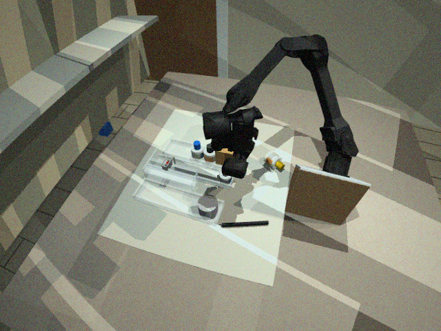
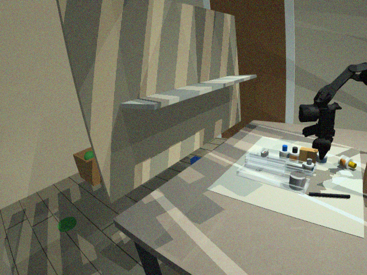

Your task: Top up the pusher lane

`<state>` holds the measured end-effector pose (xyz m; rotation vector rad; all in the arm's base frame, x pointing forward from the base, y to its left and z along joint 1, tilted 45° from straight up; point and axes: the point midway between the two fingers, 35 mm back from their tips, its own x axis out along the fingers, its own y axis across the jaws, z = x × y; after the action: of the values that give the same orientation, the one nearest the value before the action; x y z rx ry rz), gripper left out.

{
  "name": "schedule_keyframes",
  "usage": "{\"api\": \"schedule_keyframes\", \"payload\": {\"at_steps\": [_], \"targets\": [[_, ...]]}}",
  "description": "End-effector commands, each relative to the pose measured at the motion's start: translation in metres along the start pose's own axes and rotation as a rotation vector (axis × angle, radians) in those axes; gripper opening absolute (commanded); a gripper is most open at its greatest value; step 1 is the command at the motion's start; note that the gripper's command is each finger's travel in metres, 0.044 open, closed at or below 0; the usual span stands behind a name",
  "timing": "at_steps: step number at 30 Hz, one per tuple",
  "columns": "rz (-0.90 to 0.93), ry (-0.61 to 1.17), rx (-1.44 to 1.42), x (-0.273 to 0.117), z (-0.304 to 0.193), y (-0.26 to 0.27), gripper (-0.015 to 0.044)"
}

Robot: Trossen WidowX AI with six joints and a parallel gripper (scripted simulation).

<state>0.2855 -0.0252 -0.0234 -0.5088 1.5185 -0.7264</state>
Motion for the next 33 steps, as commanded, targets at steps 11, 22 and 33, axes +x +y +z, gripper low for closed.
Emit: {"api": "schedule_keyframes", "payload": {"at_steps": [11, 22, 33], "targets": [[0.002, 0.000, 0.011, 0.029, -0.002, 0.007, 0.0000], [0.002, 0.000, 0.011, 0.029, 0.001, 0.007, 0.0000], [0.002, 0.000, 0.011, 0.029, 0.005, 0.007, 0.0000]]}}
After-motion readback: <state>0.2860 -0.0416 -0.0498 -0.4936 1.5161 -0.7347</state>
